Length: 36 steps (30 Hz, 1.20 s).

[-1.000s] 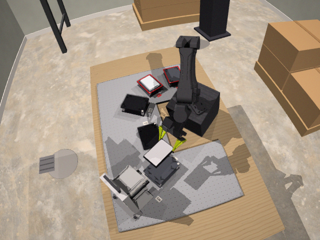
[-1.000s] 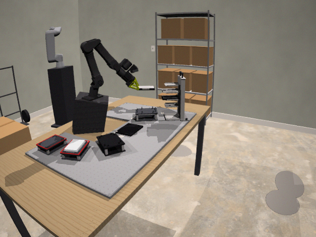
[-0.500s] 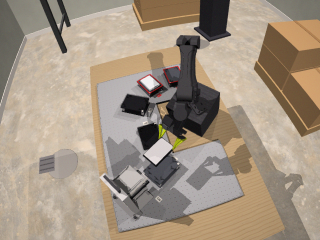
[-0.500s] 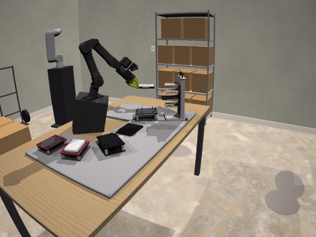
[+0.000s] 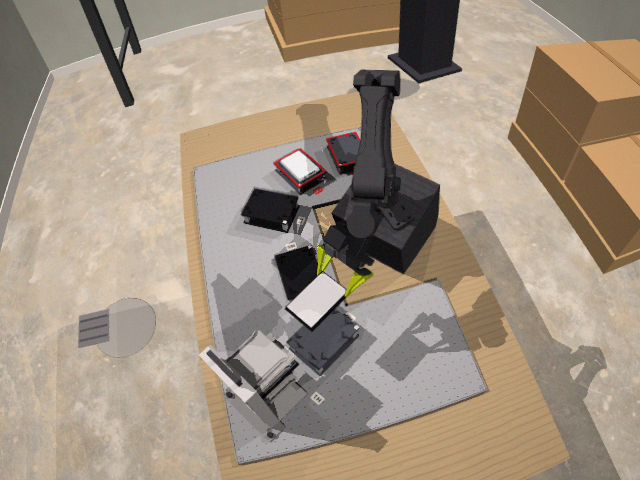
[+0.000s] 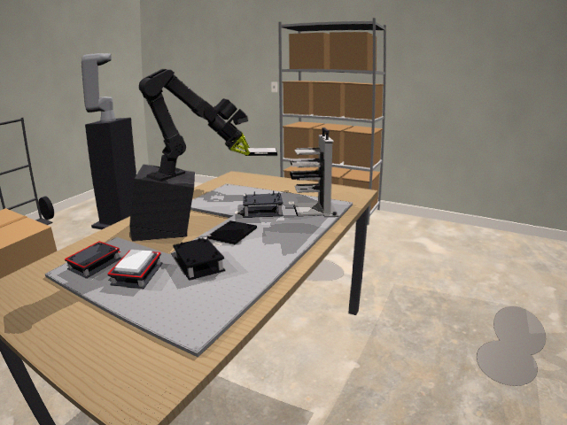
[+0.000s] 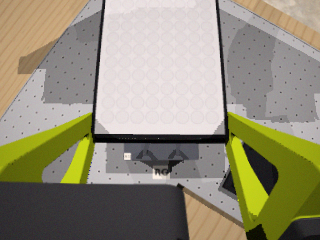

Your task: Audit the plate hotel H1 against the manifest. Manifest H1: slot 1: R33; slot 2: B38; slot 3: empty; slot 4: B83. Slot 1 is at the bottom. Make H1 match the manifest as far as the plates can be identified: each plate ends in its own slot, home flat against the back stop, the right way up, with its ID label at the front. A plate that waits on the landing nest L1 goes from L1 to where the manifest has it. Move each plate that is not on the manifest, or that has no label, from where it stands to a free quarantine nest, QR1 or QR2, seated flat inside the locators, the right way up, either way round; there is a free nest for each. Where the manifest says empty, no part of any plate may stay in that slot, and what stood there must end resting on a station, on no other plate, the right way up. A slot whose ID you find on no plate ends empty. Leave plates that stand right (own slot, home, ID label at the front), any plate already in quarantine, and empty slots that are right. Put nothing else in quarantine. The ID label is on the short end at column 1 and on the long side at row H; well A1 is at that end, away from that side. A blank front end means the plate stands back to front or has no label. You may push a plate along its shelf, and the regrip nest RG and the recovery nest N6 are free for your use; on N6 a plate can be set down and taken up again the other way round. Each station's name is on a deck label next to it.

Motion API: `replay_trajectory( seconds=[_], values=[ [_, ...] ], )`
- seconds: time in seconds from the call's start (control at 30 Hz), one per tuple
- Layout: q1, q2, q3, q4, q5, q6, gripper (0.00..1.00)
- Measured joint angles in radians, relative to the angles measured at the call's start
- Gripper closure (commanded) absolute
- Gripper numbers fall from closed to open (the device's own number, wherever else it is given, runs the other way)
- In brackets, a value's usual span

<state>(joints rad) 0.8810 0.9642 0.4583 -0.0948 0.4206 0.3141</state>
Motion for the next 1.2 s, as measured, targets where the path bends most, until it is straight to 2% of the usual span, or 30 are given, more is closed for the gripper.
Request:
replay_trajectory(
  seconds=[0.6,1.2],
  values=[
    [0.009,-0.039,0.051,-0.093,0.008,0.006,0.14],
    [0.009,-0.039,0.053,-0.104,0.008,0.006,0.14]
  ],
)
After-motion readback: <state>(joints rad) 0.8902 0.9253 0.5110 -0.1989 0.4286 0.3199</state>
